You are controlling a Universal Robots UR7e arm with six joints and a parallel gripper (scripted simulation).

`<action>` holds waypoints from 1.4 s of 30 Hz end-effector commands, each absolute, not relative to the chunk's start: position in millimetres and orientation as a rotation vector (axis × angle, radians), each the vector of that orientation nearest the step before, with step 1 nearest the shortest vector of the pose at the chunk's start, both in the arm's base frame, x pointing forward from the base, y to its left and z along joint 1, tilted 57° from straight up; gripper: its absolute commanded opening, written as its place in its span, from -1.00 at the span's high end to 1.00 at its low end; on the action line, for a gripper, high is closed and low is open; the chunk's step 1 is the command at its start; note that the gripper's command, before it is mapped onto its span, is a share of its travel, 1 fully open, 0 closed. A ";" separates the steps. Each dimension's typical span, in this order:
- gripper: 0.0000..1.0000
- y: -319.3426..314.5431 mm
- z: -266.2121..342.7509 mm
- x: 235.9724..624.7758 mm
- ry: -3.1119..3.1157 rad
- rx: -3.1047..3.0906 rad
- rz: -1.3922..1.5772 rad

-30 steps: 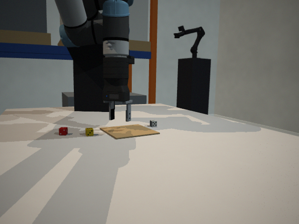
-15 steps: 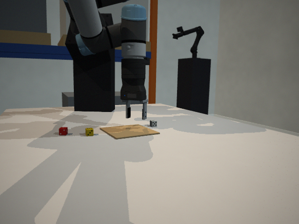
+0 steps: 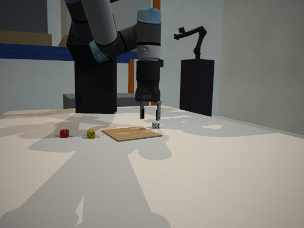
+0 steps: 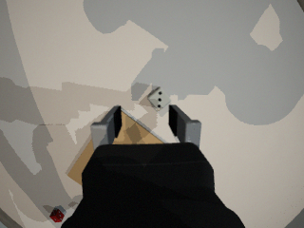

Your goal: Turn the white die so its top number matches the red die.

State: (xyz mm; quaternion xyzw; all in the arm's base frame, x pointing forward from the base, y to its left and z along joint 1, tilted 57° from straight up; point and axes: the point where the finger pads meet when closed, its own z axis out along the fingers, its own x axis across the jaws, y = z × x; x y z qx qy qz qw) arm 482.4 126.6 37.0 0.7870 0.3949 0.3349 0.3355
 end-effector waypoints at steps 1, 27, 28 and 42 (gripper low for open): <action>-1.00 137.0 30.9 481.7 1.028 2.052 0.874; -1.00 144.0 26.5 481.0 1.028 2.052 0.874; -1.00 144.0 26.5 481.0 1.028 2.052 0.874; -1.00 144.0 26.5 481.0 1.028 2.052 0.874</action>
